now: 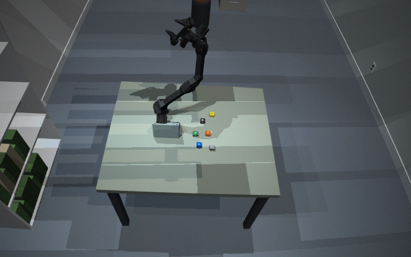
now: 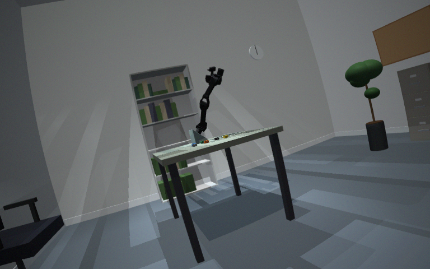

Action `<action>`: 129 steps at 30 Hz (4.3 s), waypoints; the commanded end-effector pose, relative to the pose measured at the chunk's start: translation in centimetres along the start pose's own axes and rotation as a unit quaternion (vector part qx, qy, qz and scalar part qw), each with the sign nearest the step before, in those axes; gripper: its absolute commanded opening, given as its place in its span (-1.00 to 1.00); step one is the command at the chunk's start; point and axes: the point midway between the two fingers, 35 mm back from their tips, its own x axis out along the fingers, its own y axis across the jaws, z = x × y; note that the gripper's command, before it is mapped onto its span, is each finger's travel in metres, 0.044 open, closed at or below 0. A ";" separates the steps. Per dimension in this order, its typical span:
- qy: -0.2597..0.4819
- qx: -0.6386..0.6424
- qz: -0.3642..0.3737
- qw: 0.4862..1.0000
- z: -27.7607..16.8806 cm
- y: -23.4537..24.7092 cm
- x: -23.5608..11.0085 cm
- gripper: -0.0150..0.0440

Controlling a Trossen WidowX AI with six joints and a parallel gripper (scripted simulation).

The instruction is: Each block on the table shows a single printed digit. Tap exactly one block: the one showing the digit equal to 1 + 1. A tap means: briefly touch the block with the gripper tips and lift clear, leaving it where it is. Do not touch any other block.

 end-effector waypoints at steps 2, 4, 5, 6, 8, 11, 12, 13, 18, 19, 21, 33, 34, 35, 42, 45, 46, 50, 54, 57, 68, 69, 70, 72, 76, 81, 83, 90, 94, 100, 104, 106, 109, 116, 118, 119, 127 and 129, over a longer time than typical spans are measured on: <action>0.068 0.077 0.095 0.990 -5.0 6.1 4.5 0.86; 0.097 0.102 0.128 0.982 -6.9 8.4 5.6 0.86; 0.112 0.114 0.144 0.977 -7.8 9.6 6.0 0.86; 0.128 0.126 0.160 0.971 -8.8 10.9 6.3 0.86; 0.161 0.151 0.189 0.957 -10.8 13.4 6.6 0.86; 0.213 0.188 0.230 0.931 -13.7 17.1 6.3 0.86; 0.231 0.200 0.243 0.921 -14.7 18.4 6.0 0.86; 0.250 0.212 0.255 0.910 -15.6 19.6 5.6 0.86; 0.344 0.269 0.305 0.846 -20.0 25.4 2.2 0.86; 0.364 0.280 0.312 0.832 -20.7 26.5 1.3 0.86; 0.403 0.301 0.326 0.800 -22.1 28.5 -0.9 0.86; 0.622 0.400 0.343 0.579 -25.7 36.0 -18.0 0.86; 0.638 0.406 0.340 0.559 -25.6 36.2 -19.5 0.86; 0.654 0.412 0.335 0.538 -25.4 36.4 -21.1 0.86; 0.754 0.441 0.289 0.391 -22.3 36.5 -31.9 0.86; 0.790 0.449 0.260 0.328 -20.1 35.8 -36.1 0.86; 0.801 0.451 0.249 0.307 -19.2 35.6 -37.4 0.86; 0.839 0.454 0.200 0.222 -15.3 34.2 -42.3 0.86; 0.869 0.453 0.144 0.140 -10.6 32.4 -46.4 0.86; 0.885 0.449 0.097 0.079 -6.7 30.9 -48.8 0.86; 0.896 0.414 -0.104 -0.122 9.4 25.7 -52.7 0.86; 0.893 0.409 -0.125 -0.139 11.0 25.3 -52.7 0.86; 0.890 0.404 -0.145 -0.155 12.6 25.0 -52.6 0.86; 0.881 0.394 -0.187 -0.186 15.7 24.3 -52.2 0.86; 0.854 0.370 -0.273 -0.242 21.7 23.3 -50.6 0.86; 0.805 0.337 -0.385 -0.301 29.0 23.0 -47.4 0.86; 0.780 0.323 -0.430 -0.320 31.7 23.2 -45.8 0.86; 0.668 0.271 -0.590 -0.364 39.7 25.5 -38.9 0.86; 0.594 0.243 -0.672 -0.370 42.8 27.8 -34.9 0.86; 0.587 0.241 -0.679 -0.370 43.1 28.0 -34.6 0.86; 0.587 0.241 -0.679 -0.370 43.1 28.0 -34.6 0.86; 0.587 0.241 -0.679 -0.370 43.1 28.0 -34.6 0.86; 0.587 0.241 -0.679 -0.370 43.1 28.0 -34.6 0.86; 0.587 0.241 -0.679 -0.370 43.1 28.0 -34.6 0.86; 0.587 0.241 -0.679 -0.370 43.1 28.0 -34.6 0.86; 0.587 0.241 -0.679 -0.370 43.1 28.0 -34.6 0.86; 0.587 0.241 -0.679 -0.370 43.7 31.1 -37.3 0.51; 0.587 0.241 -0.679 -0.369 43.9 33.5 -39.0 0.33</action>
